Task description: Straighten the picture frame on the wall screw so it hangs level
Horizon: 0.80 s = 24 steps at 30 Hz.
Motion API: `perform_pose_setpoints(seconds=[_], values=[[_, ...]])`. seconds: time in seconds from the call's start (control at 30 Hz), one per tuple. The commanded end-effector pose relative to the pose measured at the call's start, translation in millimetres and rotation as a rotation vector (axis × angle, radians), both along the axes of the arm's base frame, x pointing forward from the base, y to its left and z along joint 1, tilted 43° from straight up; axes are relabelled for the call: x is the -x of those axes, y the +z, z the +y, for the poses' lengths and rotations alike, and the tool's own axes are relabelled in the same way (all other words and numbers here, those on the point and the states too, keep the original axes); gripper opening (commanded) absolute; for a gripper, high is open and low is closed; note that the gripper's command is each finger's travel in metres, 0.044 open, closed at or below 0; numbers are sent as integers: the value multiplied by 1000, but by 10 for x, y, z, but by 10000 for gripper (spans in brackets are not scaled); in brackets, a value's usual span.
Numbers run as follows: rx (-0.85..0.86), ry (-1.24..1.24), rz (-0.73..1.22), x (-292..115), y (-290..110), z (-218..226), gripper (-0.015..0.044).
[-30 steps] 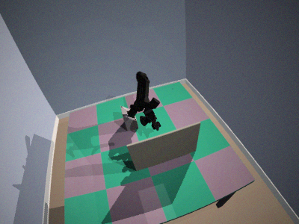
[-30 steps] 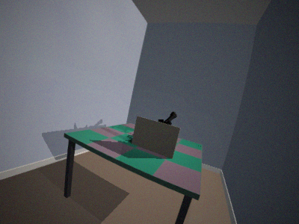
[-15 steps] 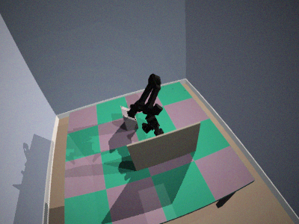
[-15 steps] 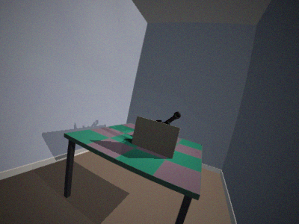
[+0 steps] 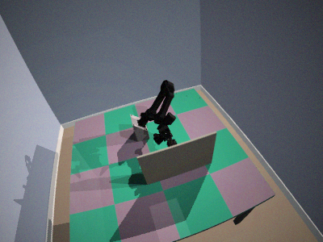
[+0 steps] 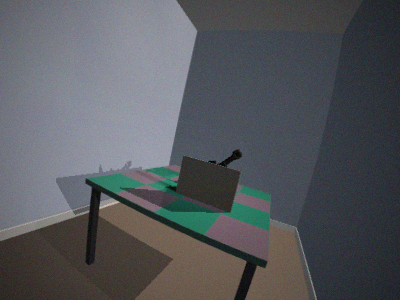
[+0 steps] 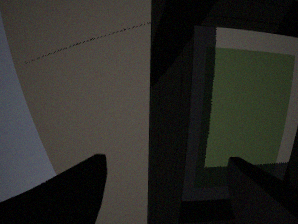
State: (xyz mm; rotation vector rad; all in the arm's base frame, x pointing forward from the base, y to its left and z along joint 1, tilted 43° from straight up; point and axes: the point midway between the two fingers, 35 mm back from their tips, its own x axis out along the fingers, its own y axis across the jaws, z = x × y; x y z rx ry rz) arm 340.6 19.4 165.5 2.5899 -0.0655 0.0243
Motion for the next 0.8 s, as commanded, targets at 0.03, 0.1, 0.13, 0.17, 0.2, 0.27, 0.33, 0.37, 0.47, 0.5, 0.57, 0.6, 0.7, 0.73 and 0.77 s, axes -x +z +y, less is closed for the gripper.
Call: perform_pose_setpoints(seconds=[0.03,0.1,0.13,0.17,0.2,0.27,0.33,0.37,0.47,0.5,0.57,0.6,0.7,0.73,0.77], values=[[-4,3,-1,-48,5,4,260],[-4,3,-1,-80,9,3,260],[-4,3,-2,-96,10,3,260],[-4,3,-2,-112,12,2,260],[-4,3,-2,-128,13,2,260],[-4,3,-2,-160,15,1,260],[-4,3,-2,-193,17,0,260],[-4,3,-2,-209,18,-1,260],[-3,3,-3,-257,19,-3,260],[-3,3,-3,-273,19,-4,260],[-3,3,-3,-306,20,-6,260],[-3,3,-3,-322,20,-7,260],[-3,3,-3,-371,19,-10,260],[-3,3,-3,-384,18,-11,260],[-3,3,-3,-392,18,-11,260]])
